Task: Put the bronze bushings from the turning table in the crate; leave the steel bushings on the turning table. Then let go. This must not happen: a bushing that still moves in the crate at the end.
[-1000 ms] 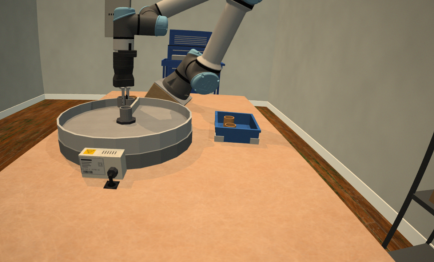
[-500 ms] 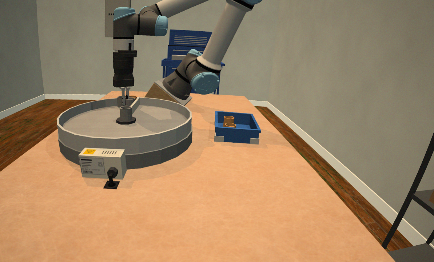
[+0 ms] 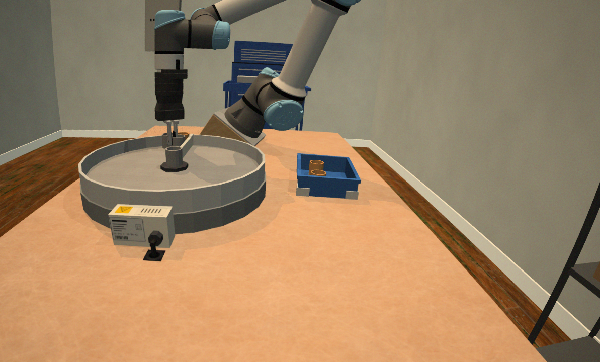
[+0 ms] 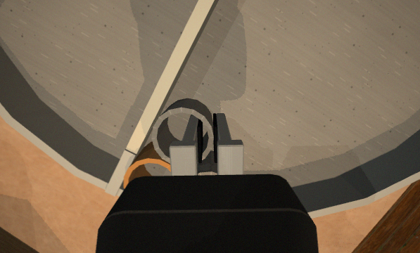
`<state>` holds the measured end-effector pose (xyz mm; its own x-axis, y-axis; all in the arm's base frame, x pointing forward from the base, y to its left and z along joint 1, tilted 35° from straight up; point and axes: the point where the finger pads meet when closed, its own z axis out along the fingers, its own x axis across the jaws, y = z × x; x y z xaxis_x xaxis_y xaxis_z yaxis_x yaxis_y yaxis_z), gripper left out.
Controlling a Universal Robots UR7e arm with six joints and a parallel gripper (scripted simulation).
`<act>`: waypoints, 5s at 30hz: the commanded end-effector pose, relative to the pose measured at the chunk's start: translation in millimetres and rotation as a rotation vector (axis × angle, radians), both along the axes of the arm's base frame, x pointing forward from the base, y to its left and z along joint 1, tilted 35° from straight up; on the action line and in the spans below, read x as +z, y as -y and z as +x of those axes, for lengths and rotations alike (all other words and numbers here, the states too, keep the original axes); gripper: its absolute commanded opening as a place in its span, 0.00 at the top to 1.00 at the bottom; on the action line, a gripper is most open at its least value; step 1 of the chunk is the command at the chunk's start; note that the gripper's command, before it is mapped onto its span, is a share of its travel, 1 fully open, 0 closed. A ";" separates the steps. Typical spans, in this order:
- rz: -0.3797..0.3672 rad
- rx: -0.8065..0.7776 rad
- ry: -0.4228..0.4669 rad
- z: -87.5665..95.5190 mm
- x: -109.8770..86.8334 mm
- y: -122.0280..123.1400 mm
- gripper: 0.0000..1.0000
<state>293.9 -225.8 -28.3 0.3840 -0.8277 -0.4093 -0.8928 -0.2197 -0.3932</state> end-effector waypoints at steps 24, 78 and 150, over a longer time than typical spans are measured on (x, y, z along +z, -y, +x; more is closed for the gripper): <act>-0.001 0.000 0.000 -3.5 12.5 8.3 1.00; -0.002 0.000 0.000 -8.8 30.9 19.9 1.00; -0.001 0.000 0.000 28.6 78.2 46.2 1.00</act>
<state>320.2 -271.1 49.5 0.3851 -0.8279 -0.4078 -0.8922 -0.2209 -0.3940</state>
